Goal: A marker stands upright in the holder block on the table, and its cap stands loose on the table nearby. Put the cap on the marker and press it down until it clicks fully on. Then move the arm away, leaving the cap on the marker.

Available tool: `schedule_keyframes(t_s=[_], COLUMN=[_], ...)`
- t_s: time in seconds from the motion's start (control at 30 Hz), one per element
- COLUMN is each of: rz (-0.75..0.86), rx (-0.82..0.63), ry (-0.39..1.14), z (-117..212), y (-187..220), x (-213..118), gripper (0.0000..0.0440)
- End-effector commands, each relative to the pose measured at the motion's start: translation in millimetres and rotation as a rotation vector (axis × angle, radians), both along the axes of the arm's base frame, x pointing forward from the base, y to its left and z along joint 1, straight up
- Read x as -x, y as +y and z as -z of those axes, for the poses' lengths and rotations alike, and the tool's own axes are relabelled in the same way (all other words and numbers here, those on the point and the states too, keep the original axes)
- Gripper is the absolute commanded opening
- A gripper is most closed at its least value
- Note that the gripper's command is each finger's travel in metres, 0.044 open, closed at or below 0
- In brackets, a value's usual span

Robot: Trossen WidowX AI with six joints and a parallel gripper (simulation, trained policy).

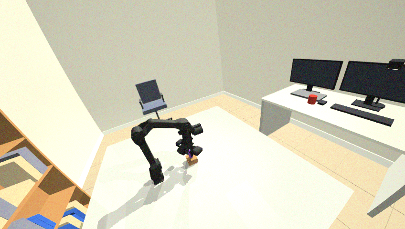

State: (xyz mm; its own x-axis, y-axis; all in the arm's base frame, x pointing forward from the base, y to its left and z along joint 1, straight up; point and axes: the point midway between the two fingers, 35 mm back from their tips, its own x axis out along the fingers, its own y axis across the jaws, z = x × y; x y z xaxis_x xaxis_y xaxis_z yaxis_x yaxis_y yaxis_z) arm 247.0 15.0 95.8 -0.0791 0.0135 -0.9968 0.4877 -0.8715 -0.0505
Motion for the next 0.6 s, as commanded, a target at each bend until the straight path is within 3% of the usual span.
schedule_keyframes(t_s=[0.0, 0.57], rz=[0.009, 0.004], rx=[0.053, 0.055], ry=[0.031, 0.028], z=[13.2, 13.1], y=[-12.9, -13.5], x=[2.5, 2.3], gripper=[0.0103, 0.0127])
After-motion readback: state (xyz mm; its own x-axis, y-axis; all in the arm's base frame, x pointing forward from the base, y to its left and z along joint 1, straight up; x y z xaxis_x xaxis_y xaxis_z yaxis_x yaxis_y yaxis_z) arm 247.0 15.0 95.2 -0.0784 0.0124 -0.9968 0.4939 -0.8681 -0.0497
